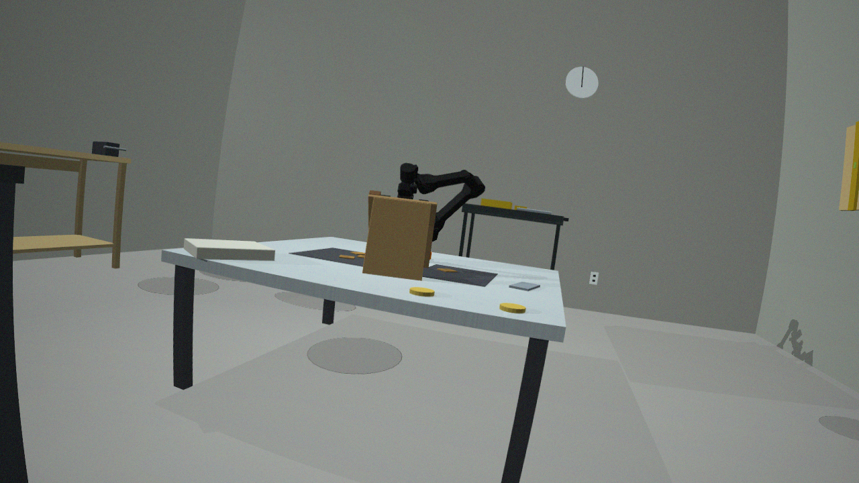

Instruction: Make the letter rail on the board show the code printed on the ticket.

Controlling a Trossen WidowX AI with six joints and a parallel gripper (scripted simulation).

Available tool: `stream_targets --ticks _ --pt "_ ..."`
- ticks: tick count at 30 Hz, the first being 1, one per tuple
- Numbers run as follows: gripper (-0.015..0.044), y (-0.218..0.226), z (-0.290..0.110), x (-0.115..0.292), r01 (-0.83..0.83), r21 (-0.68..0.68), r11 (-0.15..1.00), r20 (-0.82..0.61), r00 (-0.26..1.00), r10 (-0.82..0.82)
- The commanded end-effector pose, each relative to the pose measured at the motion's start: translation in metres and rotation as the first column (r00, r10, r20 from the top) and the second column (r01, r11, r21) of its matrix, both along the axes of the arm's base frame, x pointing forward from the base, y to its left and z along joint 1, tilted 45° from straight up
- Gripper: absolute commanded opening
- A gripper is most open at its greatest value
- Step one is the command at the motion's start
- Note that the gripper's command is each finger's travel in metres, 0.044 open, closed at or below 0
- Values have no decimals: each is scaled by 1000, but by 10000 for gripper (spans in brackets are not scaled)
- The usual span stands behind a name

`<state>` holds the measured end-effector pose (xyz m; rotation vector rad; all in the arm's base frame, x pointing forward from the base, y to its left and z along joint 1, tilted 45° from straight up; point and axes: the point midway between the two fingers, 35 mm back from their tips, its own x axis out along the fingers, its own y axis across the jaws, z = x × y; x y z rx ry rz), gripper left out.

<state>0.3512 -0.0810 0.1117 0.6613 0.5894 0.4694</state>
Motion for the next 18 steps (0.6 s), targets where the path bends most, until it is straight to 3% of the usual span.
stream_targets --ticks 1,18 --pt "0 -1 -1 1 -5 0 1000 6 1000 5" --pt "0 -8 -8 3 -5 0 1000 6 1000 5"
